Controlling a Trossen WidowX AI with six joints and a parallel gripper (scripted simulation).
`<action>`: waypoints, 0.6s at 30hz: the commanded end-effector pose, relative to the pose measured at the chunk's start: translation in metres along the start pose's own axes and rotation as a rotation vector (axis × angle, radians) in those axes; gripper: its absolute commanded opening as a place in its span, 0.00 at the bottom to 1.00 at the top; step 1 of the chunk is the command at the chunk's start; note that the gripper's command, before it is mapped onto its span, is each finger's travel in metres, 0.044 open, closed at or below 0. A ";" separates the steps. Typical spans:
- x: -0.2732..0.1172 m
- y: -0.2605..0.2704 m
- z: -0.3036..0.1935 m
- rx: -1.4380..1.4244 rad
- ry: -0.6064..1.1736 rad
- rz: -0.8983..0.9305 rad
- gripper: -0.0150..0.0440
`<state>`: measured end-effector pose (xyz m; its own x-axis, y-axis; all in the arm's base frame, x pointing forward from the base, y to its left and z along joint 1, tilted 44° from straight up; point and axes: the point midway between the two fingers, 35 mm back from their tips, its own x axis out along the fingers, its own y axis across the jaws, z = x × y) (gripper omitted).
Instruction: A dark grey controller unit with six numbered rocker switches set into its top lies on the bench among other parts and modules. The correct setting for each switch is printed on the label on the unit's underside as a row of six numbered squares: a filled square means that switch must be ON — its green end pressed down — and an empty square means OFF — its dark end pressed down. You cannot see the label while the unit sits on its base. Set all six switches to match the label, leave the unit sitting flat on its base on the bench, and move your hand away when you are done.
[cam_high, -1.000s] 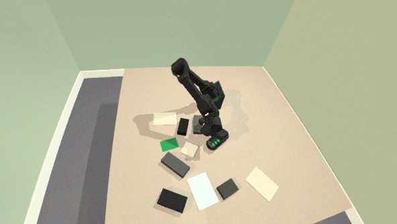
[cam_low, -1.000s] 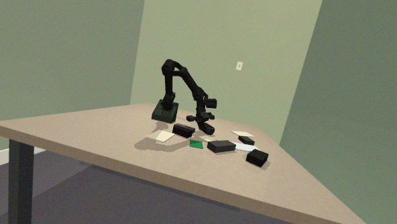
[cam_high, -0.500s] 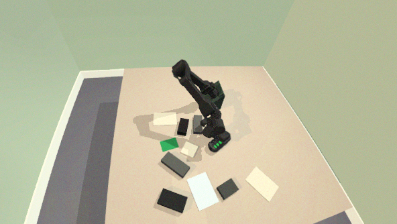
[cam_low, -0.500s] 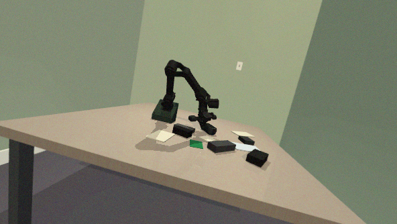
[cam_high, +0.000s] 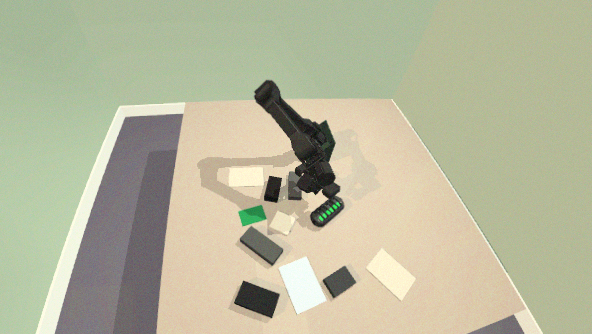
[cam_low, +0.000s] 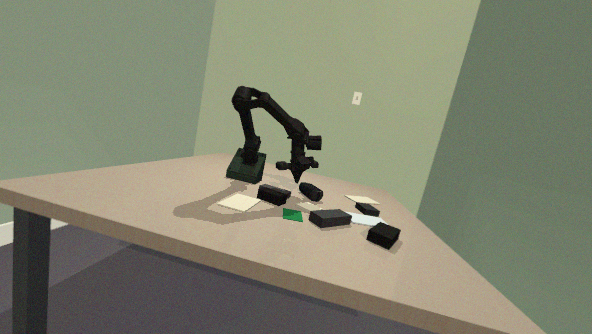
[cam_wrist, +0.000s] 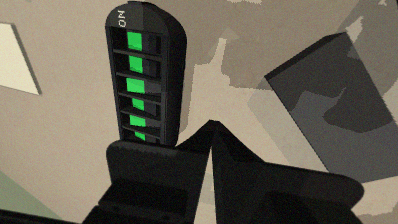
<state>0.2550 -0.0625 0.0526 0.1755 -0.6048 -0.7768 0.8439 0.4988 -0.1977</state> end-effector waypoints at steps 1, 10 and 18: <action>-0.001 0.014 0.002 0.003 -0.007 -0.047 0.25; 0.003 0.037 0.002 -0.001 -0.022 -0.124 0.25; -0.004 0.037 0.001 -0.005 -0.013 -0.115 0.34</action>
<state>0.2856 -0.0475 0.0443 0.0817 -0.6685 -0.7392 0.8554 0.4277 -0.2922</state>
